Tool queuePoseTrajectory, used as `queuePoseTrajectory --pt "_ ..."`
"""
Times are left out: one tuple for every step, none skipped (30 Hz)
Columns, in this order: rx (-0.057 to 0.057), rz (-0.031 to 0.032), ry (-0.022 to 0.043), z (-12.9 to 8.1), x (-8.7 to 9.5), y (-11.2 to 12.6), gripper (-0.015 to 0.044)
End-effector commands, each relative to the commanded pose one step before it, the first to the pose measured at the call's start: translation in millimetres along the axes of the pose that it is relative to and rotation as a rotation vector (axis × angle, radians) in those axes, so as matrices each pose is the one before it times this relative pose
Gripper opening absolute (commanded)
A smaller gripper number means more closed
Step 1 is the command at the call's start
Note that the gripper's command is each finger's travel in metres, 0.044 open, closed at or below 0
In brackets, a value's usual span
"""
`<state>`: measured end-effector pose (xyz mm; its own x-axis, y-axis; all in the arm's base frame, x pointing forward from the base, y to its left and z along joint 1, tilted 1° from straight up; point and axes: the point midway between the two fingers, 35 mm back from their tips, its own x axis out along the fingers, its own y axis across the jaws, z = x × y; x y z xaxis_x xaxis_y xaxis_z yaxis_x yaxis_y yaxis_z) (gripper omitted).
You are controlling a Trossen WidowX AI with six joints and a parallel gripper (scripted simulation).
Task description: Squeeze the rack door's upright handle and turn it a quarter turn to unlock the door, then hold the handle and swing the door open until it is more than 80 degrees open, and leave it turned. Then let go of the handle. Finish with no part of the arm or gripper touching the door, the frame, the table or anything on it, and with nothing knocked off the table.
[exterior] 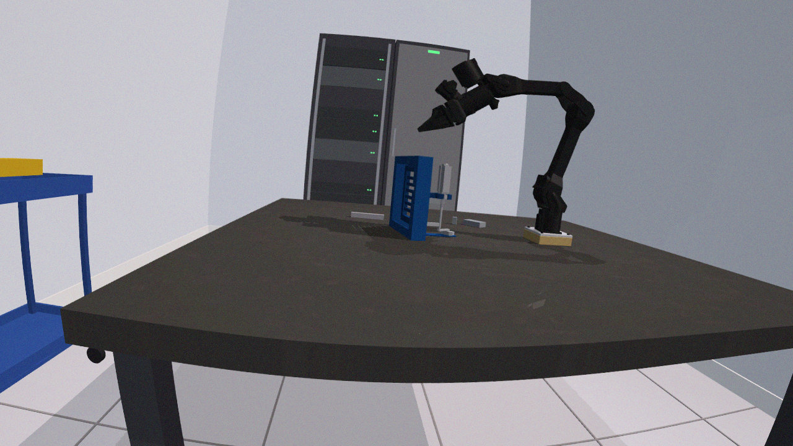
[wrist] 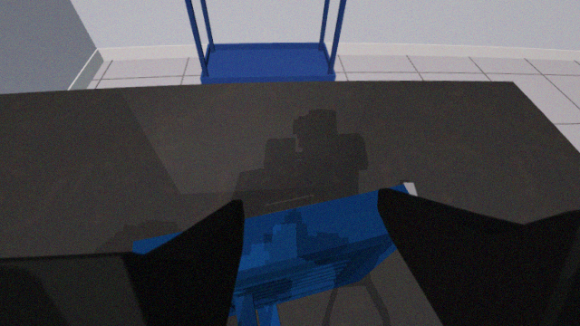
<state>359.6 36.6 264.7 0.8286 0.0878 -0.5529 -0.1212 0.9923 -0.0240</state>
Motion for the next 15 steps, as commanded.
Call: queuePoseTrajectory --pt "-0.0166 0.00923 0.10205 -6.62 7.33 3.95 0.0298" --pt "-0.0024 0.00332 0.02256 -1.34 1.16 1.08 0.0298" --pt "-0.0024 0.00329 0.02256 -1.34 1.12 1.08 0.0298" --pt "-0.0025 0.00327 0.02257 -1.34 1.08 1.08 0.0298" --pt "-0.0025 0.00324 0.02257 -1.35 1.03 1.08 0.0298" --pt "-0.0025 0.00321 0.02257 -1.35 0.99 1.08 0.0298" --pt "-0.0026 0.00319 0.02258 -1.36 0.95 1.08 0.0298" --pt "-0.0026 0.00316 0.02258 -1.36 0.9 1.08 0.0298" --pt "-0.0026 0.00313 0.02258 -1.37 0.86 1.08 0.0298" --pt "-0.0027 0.00309 0.02259 -1.38 0.82 1.08 0.0298" --pt "-0.0027 0.00306 0.02259 -1.38 0.78 1.08 0.0298" --pt "-0.0027 0.00303 0.02259 -1.39 0.74 1.08 0.0298" --pt "-0.0028 0.003 0.0226 -1.4 0.7 1.08 0.0298" --pt "-0.0028 0.00296 0.0226 -1.41 0.66 1.08 0.0298" --pt "-0.0028 0.00293 0.02261 -1.42 0.62 1.08 0.0298"
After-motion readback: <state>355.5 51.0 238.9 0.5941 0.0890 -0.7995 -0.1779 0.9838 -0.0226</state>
